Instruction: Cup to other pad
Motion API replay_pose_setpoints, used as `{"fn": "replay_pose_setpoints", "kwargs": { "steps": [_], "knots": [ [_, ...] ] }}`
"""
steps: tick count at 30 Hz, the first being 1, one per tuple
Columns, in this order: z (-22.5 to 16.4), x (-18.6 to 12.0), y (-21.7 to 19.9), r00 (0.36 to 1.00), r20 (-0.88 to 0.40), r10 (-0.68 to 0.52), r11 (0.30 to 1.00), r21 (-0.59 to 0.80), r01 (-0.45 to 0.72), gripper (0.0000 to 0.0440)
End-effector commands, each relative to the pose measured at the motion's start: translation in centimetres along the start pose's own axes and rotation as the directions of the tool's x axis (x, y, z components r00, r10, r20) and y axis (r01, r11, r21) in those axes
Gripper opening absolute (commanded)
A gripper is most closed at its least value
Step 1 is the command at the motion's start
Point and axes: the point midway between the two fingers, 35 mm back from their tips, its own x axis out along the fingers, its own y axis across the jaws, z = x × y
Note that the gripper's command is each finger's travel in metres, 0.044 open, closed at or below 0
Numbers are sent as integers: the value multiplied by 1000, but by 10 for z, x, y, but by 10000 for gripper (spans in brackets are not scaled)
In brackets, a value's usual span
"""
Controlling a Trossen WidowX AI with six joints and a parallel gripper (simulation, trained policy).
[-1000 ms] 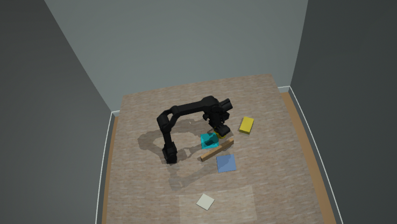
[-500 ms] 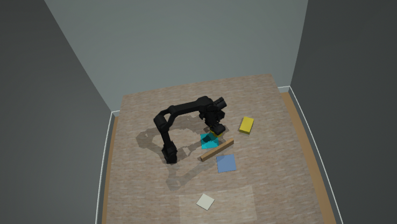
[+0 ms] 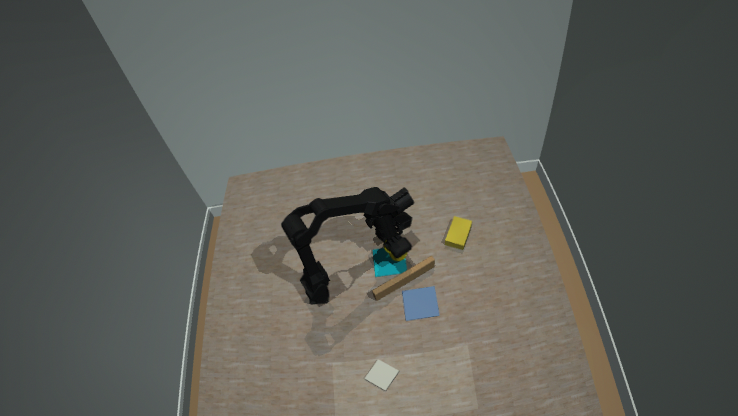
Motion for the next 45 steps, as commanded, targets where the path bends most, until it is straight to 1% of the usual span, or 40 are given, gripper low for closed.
{"fn": "replay_pose_setpoints", "kwargs": {
  "steps": [1,8,15,16,19,20,26,37,45],
  "knots": [
    [-7,6,3,1000,9,-4,1000,15,4,7],
    [-15,19,6,1000,14,-8,999,35,7,33],
    [-17,23,4,999,36,-4,998,61,2,76],
    [-16,23,4,999,42,-2,998,66,-1,84],
    [-11,19,3,997,76,6,997,79,-12,146],
    [-9,17,3,996,87,10,996,83,-18,157],
    [-5,6,2,990,142,24,996,87,-36,151],
    [-14,-11,3,980,187,61,992,101,-81,194],
    [-17,-30,2,969,235,76,987,119,-106,239]
  ]
}}
